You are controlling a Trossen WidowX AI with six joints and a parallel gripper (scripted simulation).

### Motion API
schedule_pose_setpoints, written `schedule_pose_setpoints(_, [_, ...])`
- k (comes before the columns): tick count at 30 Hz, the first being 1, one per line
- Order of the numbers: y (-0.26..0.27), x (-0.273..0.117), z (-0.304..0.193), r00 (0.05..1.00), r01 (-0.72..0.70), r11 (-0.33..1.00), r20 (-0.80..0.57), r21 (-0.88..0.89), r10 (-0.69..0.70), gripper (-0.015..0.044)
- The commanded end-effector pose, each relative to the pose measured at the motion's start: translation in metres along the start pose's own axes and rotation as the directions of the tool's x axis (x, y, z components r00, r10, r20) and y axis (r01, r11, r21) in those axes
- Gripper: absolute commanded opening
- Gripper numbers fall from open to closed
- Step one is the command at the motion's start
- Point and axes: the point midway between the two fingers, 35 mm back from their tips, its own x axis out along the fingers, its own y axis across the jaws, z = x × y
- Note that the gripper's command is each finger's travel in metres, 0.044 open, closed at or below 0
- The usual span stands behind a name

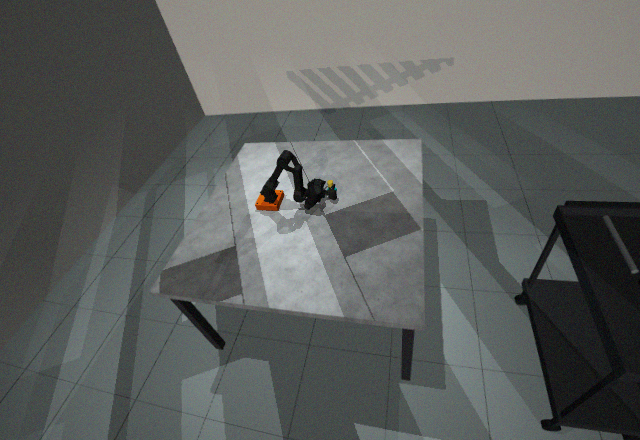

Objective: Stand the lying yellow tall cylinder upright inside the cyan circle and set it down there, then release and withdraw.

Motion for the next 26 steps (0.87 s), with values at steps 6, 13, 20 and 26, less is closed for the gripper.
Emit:
schedule_pose_setpoints(6, [0.000,0.000,0.001,1.000,-0.002,1.000,0.002,-0.006,0.002,0.0400])
schedule_pose_setpoints(13, [-0.005,-0.001,0.031,1.000,-0.004,1.000,0.002,-0.006,0.004,0.0400])
schedule_pose_setpoints(20, [-0.005,-0.004,0.064,1.000,-0.005,1.000,0.003,-0.005,0.005,0.0400])
schedule_pose_setpoints(26, [-0.001,-0.006,0.088,1.000,-0.006,1.000,0.003,-0.004,0.006,0.0400])
